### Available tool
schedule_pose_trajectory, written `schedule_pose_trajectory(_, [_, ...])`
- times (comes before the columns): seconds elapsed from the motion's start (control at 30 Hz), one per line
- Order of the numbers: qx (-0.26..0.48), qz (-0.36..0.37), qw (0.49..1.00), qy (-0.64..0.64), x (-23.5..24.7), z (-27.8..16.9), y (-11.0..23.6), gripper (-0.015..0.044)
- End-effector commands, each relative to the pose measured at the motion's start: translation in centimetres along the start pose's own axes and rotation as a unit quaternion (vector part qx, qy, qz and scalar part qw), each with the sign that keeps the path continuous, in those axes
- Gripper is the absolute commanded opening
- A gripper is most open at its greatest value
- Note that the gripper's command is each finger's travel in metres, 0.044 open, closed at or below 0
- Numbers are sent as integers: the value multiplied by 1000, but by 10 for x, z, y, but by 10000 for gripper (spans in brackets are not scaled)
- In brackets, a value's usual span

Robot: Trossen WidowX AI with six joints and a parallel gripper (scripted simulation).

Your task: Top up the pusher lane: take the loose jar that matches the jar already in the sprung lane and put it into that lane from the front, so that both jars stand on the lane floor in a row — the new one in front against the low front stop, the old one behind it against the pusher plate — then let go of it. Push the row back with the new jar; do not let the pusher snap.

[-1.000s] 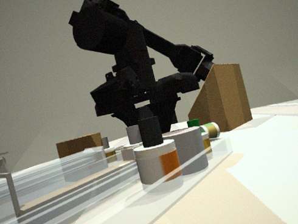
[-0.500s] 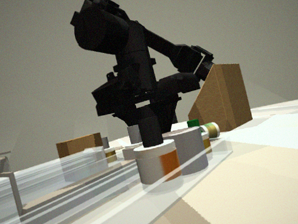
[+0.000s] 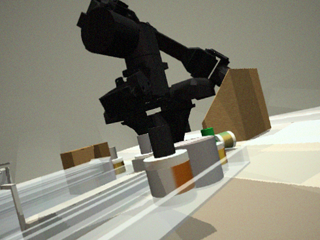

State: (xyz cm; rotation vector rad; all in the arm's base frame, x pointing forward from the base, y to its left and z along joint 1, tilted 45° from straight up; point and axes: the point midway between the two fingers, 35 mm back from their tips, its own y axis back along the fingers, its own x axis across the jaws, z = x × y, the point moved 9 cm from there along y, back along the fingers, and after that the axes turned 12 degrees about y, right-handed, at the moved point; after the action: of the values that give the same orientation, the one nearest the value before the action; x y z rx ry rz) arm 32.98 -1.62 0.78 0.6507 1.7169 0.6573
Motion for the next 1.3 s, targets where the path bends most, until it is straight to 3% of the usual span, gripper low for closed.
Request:
schedule_pose_trajectory(0.0, [0, -1, 1000, -1, 1, -1, 0, 0])
schedule_pose_trajectory(0.1, [0, -1, 1000, -1, 1, -1, 0, 0])
schedule_pose_trajectory(0.47, [0, -1, 1000, -1, 0, 0, 0, 289])
schedule_pose_trajectory(0.8, [0, -1, 1000, -1, 1, 0, 20, 296])
schedule_pose_trajectory(1.27, [0, -1, 1000, -1, 4, -13, 21, 296])
